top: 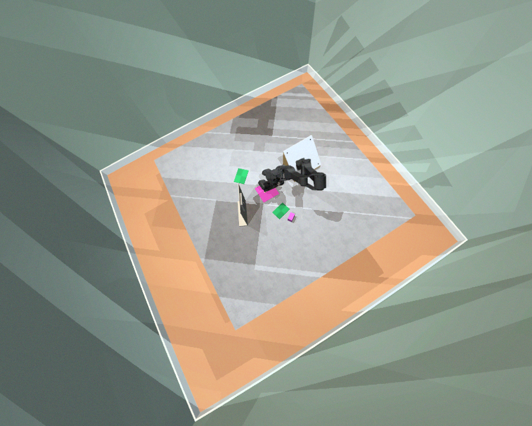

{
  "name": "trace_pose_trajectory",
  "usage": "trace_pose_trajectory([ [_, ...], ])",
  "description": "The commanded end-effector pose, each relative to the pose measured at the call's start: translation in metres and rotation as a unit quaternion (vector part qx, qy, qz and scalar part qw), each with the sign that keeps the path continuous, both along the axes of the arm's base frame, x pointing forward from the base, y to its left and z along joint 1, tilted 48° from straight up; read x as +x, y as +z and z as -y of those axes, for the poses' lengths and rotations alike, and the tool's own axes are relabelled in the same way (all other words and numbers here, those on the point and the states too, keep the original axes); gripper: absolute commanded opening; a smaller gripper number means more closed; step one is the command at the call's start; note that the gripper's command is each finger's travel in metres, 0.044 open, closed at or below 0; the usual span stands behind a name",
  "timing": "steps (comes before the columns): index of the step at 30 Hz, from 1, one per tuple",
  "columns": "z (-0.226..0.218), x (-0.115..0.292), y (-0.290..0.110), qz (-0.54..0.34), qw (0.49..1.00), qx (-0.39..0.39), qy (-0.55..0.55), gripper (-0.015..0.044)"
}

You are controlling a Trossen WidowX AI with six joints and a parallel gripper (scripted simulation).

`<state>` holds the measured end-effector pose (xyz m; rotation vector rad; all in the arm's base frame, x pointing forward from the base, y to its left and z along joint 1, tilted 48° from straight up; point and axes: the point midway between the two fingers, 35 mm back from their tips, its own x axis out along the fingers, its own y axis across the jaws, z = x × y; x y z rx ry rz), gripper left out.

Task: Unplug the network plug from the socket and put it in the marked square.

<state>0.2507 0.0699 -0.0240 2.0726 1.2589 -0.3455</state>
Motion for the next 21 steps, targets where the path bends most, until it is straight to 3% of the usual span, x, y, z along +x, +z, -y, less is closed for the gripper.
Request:
trace_pose_trajectory([
  [1, 0.0, 0.0, 0.0, 0.0, 1.0, 0.0, 0.0, 0.0156],
  [21, 0.013, -0.008, 0.007, -0.003, 1.0, -0.001, 0.0, 0.0156],
])
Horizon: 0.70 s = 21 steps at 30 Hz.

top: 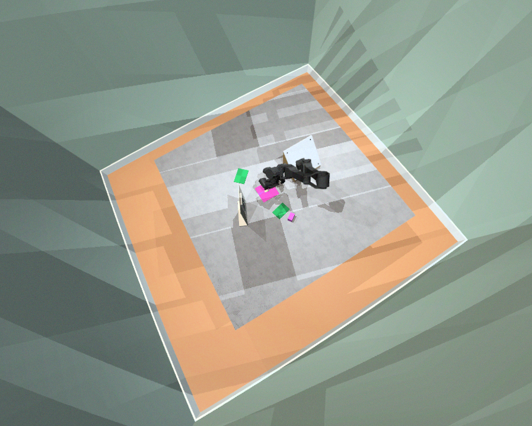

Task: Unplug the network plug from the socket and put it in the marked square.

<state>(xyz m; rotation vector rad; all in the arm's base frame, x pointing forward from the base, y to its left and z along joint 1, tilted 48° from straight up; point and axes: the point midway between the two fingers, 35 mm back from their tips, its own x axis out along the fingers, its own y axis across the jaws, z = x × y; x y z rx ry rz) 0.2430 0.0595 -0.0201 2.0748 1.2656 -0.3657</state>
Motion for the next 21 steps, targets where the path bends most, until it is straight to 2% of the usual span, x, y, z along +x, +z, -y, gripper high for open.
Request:
trace_pose_trajectory([
  [1, 0.003, -0.001, 0.004, 0.005, 1.0, -0.001, 0.001, 0.0156],
  [21, 0.015, -0.005, 0.011, 0.003, 1.0, -0.002, 0.001, 0.0156],
])
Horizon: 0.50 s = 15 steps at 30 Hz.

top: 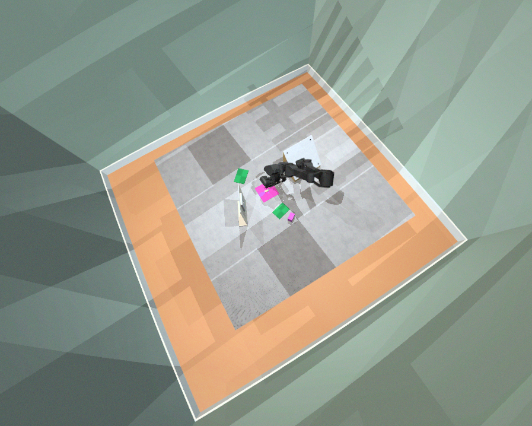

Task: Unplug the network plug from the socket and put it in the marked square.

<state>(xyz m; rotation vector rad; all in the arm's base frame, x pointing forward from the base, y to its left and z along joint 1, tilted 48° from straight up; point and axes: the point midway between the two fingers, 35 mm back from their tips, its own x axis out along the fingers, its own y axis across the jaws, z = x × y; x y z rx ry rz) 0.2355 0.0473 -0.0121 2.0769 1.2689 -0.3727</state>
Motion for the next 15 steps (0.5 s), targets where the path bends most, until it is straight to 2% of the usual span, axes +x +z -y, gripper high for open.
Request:
trace_pose_trajectory([
  [1, 0.004, 0.003, 0.004, 0.007, 1.0, -0.003, 0.002, 0.0156],
  [15, 0.015, 0.005, 0.009, 0.004, 1.0, -0.006, 0.002, 0.0156],
])
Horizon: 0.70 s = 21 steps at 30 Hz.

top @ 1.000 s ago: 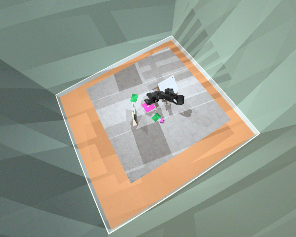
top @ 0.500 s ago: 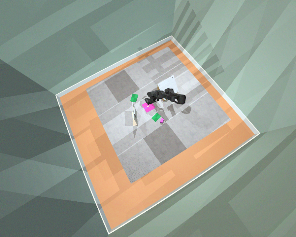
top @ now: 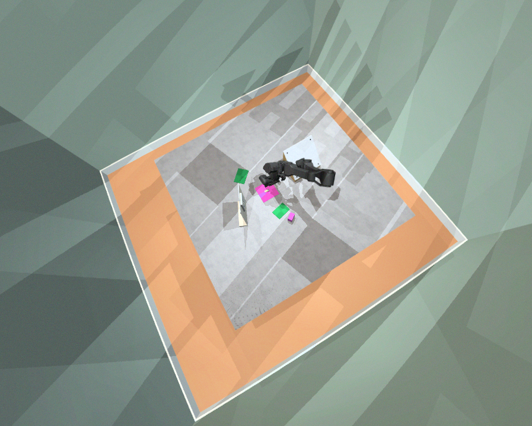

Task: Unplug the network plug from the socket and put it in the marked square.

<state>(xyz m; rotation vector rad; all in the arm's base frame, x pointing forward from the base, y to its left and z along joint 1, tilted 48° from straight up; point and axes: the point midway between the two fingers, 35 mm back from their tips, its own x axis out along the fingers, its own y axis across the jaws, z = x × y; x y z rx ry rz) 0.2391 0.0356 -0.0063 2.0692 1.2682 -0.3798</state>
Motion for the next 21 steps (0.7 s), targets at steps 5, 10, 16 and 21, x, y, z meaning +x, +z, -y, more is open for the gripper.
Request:
trace_pose_trajectory([
  [5, 0.007, 0.003, 0.006, 0.005, 1.0, -0.003, 0.002, 0.0156],
  [10, 0.011, 0.003, 0.009, 0.005, 1.0, -0.003, 0.002, 0.0156],
  [16, 0.015, 0.004, 0.012, 0.004, 1.0, -0.004, 0.002, 0.0156],
  [21, 0.019, 0.004, 0.015, 0.004, 1.0, -0.004, 0.002, 0.0156],
])
